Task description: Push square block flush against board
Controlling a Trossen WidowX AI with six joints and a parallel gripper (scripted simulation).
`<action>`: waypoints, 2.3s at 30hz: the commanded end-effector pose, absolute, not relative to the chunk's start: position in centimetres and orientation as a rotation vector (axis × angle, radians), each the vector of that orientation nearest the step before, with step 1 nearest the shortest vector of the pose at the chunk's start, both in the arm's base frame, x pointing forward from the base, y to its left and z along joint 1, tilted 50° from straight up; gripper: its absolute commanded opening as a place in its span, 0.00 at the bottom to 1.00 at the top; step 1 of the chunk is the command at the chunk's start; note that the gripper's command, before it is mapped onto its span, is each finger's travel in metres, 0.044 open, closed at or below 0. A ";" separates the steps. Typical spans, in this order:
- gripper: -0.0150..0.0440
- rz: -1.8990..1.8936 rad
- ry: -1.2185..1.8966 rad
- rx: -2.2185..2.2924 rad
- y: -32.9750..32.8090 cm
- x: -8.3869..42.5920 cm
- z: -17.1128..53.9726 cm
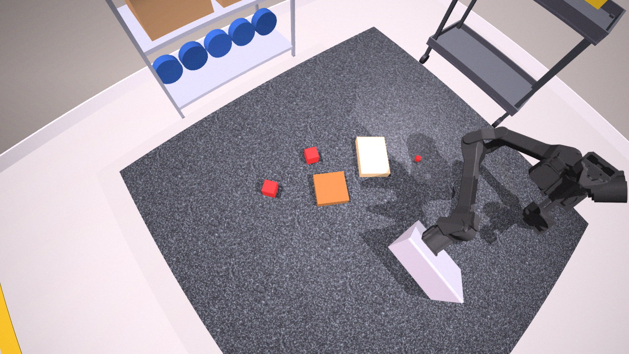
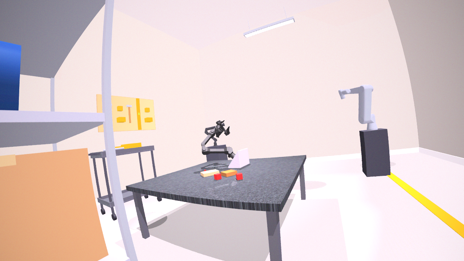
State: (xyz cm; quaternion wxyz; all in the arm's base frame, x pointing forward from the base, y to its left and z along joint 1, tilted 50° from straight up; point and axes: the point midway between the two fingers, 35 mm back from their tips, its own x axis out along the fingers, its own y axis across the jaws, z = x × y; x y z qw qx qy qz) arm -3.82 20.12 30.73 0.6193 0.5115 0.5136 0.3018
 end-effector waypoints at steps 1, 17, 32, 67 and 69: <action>0.89 0.694 1.181 1.176 20.1 -3.8 30.7; 0.25 0.460 0.877 1.029 24.1 1.5 30.0; 0.25 0.175 0.664 0.806 26.6 9.4 28.7; 0.25 -0.666 0.645 0.169 15.2 35.5 20.8; 0.25 -0.711 0.675 0.127 13.6 36.8 20.0</action>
